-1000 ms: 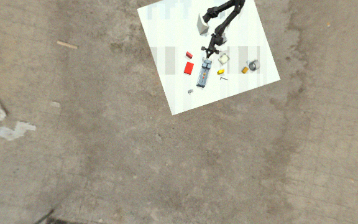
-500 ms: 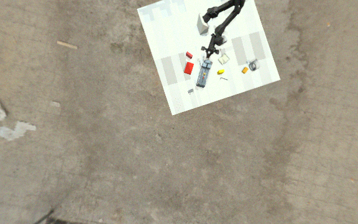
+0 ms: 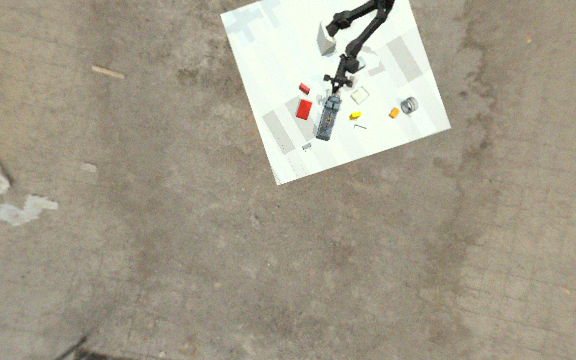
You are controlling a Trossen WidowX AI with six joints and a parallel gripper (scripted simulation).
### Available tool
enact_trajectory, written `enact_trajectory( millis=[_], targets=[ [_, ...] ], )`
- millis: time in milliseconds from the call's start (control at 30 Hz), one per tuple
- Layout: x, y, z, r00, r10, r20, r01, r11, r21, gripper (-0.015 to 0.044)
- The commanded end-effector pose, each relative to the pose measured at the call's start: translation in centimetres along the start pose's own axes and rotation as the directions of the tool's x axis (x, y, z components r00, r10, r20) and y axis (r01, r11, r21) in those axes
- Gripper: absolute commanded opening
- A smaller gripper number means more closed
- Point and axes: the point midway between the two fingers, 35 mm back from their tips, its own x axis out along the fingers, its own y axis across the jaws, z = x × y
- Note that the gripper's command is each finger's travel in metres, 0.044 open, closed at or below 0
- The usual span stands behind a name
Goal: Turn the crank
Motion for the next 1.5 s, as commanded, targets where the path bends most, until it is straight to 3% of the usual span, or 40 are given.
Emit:
enact_trajectory(
  millis=[0, 933, 1467],
  targets=[
    [0.05, -0.12, -0.06, 1.000, -0.005, 0.001, 0.005, 1.000, 0.003, 0.0000],
    [0.02, -0.02, -0.02, 1.000, -0.001, 0.000, 0.001, 1.000, 0.000, 0.0000],
    [0.02, -0.02, -0.02, 1.000, -0.001, 0.000, 0.001, 1.000, 0.000, 0.0420]
  ],
)
